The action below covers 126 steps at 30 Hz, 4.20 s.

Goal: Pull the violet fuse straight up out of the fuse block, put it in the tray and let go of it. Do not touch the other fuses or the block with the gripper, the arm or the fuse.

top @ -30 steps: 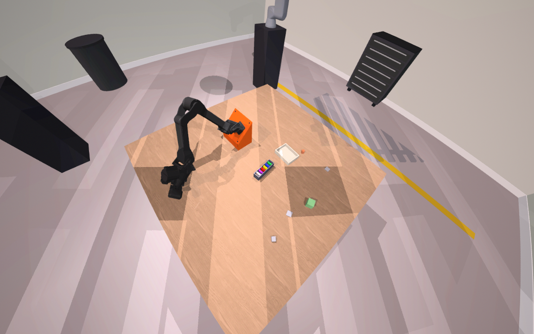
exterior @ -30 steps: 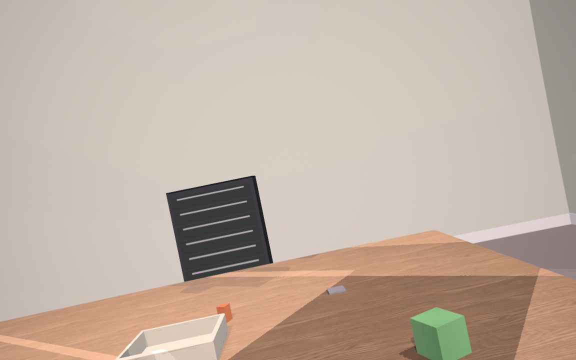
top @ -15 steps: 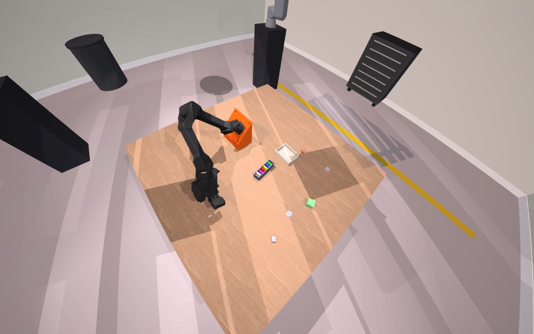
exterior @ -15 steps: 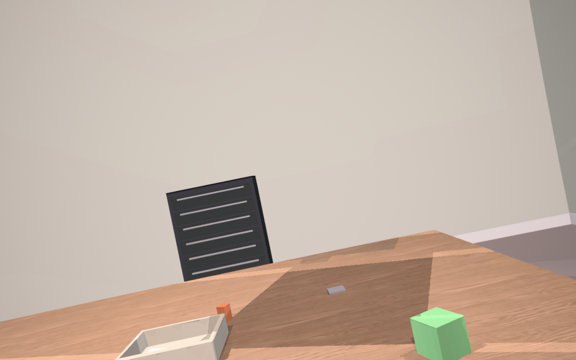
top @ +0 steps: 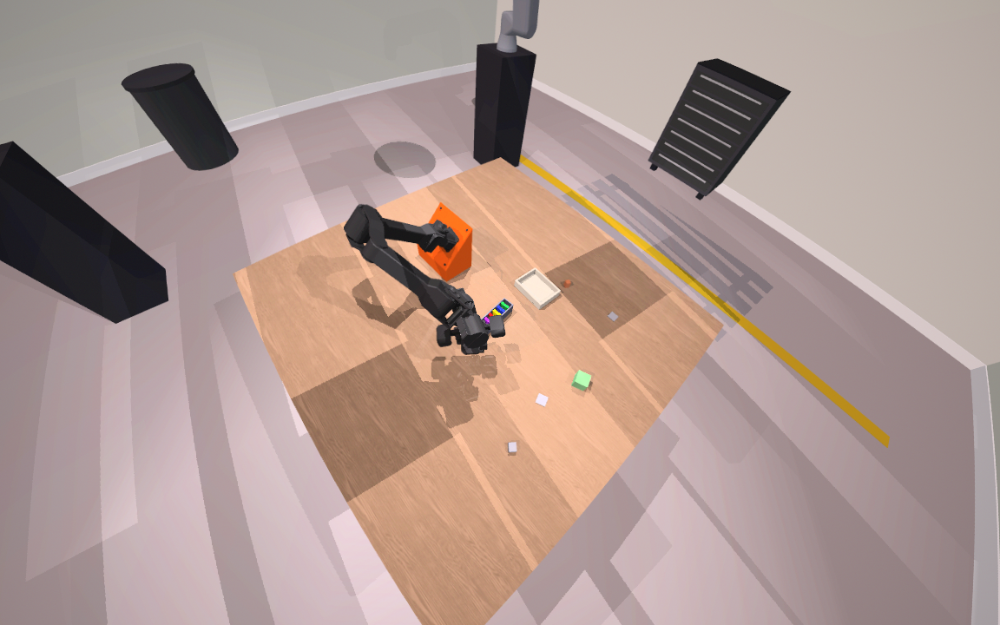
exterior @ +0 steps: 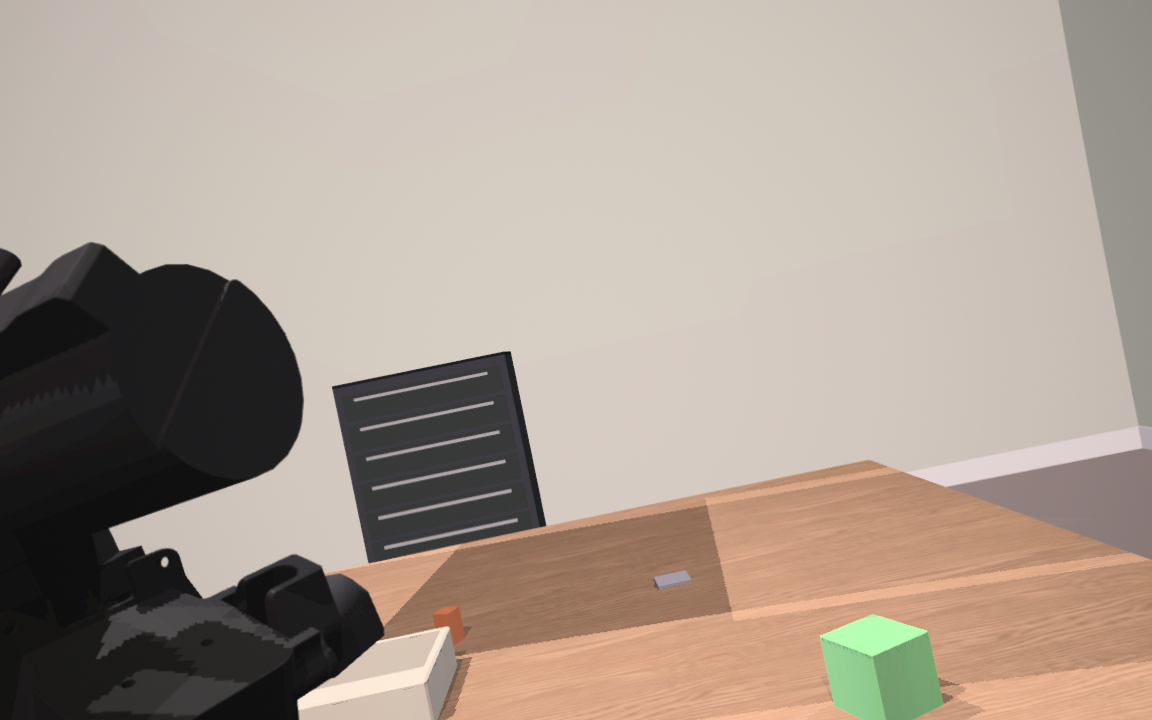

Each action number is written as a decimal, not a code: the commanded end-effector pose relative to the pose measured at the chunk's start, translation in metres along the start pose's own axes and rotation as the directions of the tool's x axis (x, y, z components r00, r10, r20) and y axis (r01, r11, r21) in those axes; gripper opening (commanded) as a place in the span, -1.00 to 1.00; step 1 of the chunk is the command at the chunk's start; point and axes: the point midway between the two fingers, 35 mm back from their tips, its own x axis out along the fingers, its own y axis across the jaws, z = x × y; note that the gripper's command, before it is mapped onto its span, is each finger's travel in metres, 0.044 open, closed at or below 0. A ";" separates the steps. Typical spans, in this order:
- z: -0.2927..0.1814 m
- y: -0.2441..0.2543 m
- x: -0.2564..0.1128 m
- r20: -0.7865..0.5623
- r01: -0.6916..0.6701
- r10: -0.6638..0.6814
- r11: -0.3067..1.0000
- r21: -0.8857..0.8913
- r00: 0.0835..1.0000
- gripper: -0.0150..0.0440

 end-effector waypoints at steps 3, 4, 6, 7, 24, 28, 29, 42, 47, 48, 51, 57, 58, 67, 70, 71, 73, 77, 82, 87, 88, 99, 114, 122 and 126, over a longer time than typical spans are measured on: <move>-0.047 0.055 -0.017 -0.082 -0.012 -0.023 0.914 -0.405 0.996 -0.24; -0.055 0.057 -0.020 -0.093 0.005 -0.055 0.885 -0.466 0.994 -0.24; -0.070 0.059 -0.026 -0.103 0.038 -0.121 0.812 -0.583 0.987 -0.24; -0.075 0.059 -0.029 -0.102 0.051 -0.147 0.778 -0.627 0.984 -0.24; -0.080 0.061 -0.022 -0.100 0.061 -0.168 0.748 -0.661 0.981 -0.24; -0.081 0.061 -0.018 -0.100 0.061 -0.168 0.748 -0.661 0.981 -0.24; -0.081 0.061 -0.017 -0.100 0.061 -0.168 0.748 -0.661 0.981 -0.24; -0.082 0.058 -0.005 -0.099 0.062 -0.169 0.748 -0.661 0.981 -0.24; -0.083 0.057 -0.001 -0.099 0.062 -0.169 0.748 -0.661 0.981 -0.24; -0.083 0.057 0.000 -0.099 0.063 -0.169 0.748 -0.661 0.981 -0.24; -0.083 0.057 0.000 -0.099 0.063 -0.169 0.748 -0.661 0.981 -0.24; -0.083 0.057 0.000 -0.099 0.063 -0.169 0.748 -0.661 0.981 -0.24; -0.083 0.057 0.000 -0.099 0.063 -0.169 0.748 -0.661 0.981 -0.24; -0.083 0.056 0.005 -0.099 0.063 -0.170 0.748 -0.661 0.981 -0.24; -0.084 0.056 0.008 -0.099 0.063 -0.170 0.748 -0.661 0.981 -0.24; -0.084 0.055 0.009 -0.099 0.063 -0.170 0.748 -0.661 0.981 -0.24; -0.084 0.055 0.010 -0.099 0.063 -0.170 0.748 -0.661 0.981 -0.24; -0.084 0.055 0.010 -0.099 0.063 -0.170 0.748 -0.661 0.981 -0.24; -0.083 0.056 0.009 -0.101 0.059 -0.165 0.751 -0.657 0.981 -0.35; -0.083 0.056 0.009 -0.101 0.059 -0.165 0.751 -0.657 0.981 -0.47; -0.083 0.056 0.009 -0.101 0.059 -0.165 0.751 -0.657 0.981 -0.49; -0.083 0.057 0.006 -0.101 0.059 -0.165 0.751 -0.658 0.981 -0.49; -0.082 0.058 -0.002 -0.101 0.059 -0.165 0.751 -0.658 0.981 -0.49; -0.082 0.059 -0.005 -0.101 0.059 -0.166 0.750 -0.658 0.981 -0.49; -0.081 0.060 -0.007 -0.101 0.059 -0.166 0.750 -0.659 0.981 -0.49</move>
